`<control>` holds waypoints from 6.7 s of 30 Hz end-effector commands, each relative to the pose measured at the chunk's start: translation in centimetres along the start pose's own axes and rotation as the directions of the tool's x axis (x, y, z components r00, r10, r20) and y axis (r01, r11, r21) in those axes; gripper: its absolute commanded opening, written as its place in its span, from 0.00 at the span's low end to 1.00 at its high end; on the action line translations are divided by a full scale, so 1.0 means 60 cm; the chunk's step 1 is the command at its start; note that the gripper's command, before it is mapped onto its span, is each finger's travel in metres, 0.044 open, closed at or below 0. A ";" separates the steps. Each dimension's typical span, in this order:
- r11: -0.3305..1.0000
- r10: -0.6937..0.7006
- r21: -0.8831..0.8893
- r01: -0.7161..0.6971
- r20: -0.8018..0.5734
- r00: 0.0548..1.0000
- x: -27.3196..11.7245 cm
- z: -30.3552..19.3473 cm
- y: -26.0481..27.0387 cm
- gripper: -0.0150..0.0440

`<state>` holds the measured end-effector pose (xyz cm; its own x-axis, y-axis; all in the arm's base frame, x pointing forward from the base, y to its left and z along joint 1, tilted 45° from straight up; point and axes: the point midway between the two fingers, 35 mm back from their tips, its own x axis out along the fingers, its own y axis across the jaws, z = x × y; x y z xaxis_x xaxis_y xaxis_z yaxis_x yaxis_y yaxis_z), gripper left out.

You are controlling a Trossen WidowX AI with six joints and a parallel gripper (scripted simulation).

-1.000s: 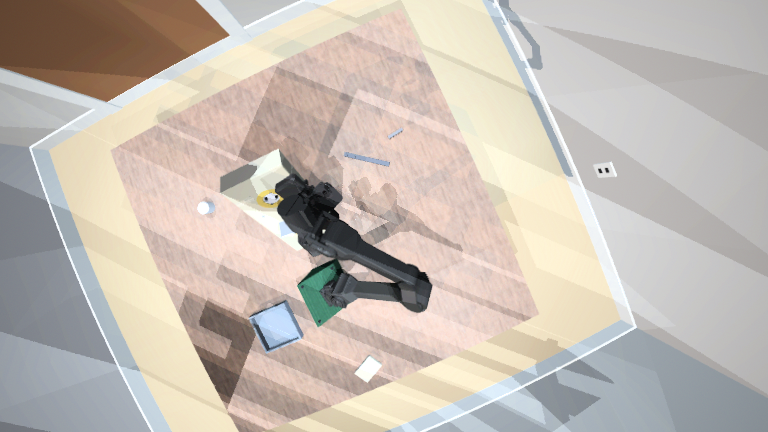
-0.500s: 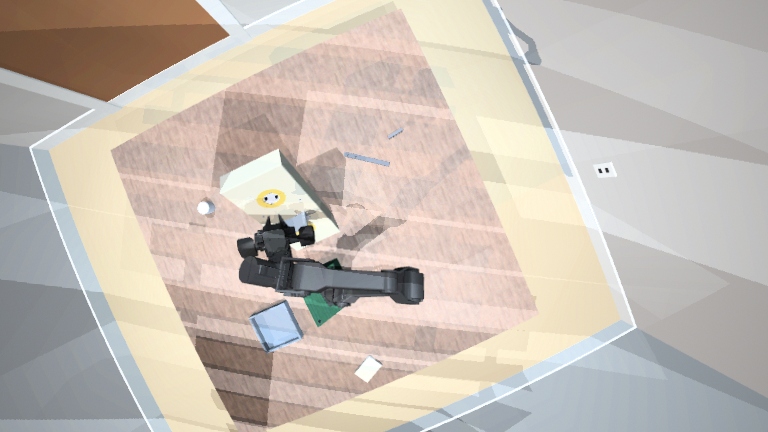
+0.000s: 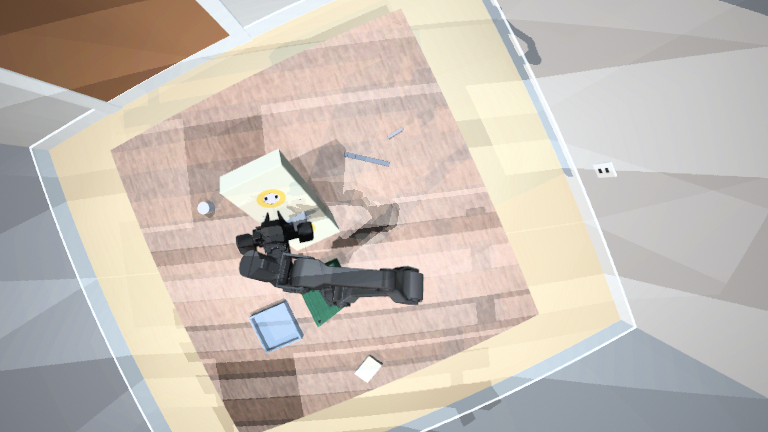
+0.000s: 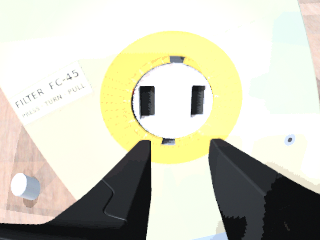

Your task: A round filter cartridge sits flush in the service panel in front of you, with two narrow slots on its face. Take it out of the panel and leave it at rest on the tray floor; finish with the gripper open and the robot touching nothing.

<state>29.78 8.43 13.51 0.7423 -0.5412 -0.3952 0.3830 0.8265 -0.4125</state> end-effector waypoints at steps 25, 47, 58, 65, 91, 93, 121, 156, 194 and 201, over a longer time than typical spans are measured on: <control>1.000 0.003 -0.006 -0.003 0.005 1.000 0.073 0.000 -0.002 0.44; 1.000 0.003 -0.006 -0.002 0.005 1.000 0.075 0.001 0.000 0.44; 1.000 0.002 -0.006 -0.002 0.005 1.000 0.078 0.001 -0.001 0.44; 1.000 0.002 -0.006 -0.002 0.006 1.000 0.085 0.001 -0.001 0.44; 1.000 -0.005 -0.005 0.005 0.011 1.000 0.099 0.001 -0.001 0.43; 1.000 -0.005 -0.005 0.005 0.011 1.000 0.099 0.001 -0.001 0.41; 0.841 0.002 0.540 -0.005 0.006 1.000 0.106 0.001 -0.001 0.25; -0.212 0.002 0.977 -0.006 0.006 1.000 0.106 0.001 -0.001 0.25; -0.149 0.003 0.989 -0.002 0.002 1.000 -0.015 -0.044 -0.018 0.25; -0.148 0.003 0.989 -0.002 0.002 1.000 -0.009 -0.080 -0.033 0.25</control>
<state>26.41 6.80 10.98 0.7409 -0.5377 -0.4024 0.4977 0.0374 0.8665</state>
